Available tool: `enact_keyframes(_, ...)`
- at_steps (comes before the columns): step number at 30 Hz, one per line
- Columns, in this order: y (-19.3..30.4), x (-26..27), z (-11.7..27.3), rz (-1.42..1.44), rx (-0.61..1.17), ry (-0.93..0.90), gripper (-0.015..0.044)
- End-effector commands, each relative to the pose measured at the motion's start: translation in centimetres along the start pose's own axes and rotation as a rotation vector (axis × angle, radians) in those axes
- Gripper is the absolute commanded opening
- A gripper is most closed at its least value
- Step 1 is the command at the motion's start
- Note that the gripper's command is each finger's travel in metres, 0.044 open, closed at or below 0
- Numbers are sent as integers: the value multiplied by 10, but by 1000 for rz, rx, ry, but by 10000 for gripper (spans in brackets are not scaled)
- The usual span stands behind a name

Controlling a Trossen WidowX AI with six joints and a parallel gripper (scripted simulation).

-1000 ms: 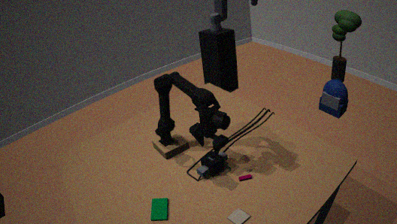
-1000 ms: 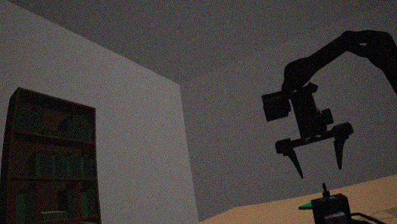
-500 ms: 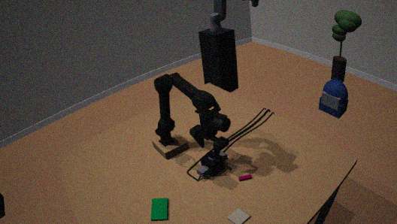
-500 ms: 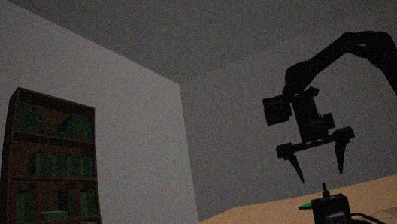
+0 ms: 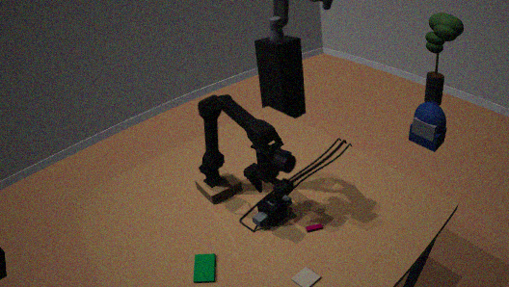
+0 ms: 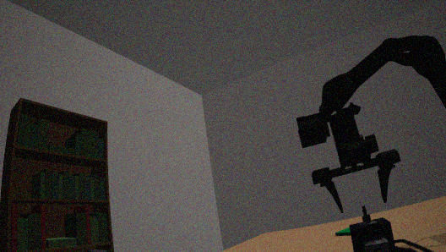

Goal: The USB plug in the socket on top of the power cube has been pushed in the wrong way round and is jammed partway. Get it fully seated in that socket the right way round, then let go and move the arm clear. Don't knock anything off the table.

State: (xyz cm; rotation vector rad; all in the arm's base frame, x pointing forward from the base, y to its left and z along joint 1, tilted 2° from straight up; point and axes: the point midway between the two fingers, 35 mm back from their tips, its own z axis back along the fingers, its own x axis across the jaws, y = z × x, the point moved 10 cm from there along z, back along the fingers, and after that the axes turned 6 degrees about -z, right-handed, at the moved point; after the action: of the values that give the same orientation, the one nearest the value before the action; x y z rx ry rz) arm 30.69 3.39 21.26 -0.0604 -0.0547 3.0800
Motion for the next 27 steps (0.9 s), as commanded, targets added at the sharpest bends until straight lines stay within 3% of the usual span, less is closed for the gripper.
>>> enact_keyframes(1, 0, 0, -3, 5, -3, 0, 440)
enact_keyframes(2, 0, 0, -3, 5, -3, 0, 440)
enact_keyframes(18, 0, 0, -2, 0, 0, -1, 20)
enact_keyframes(27, 0, 0, -2, 0, 0, -1, 0)
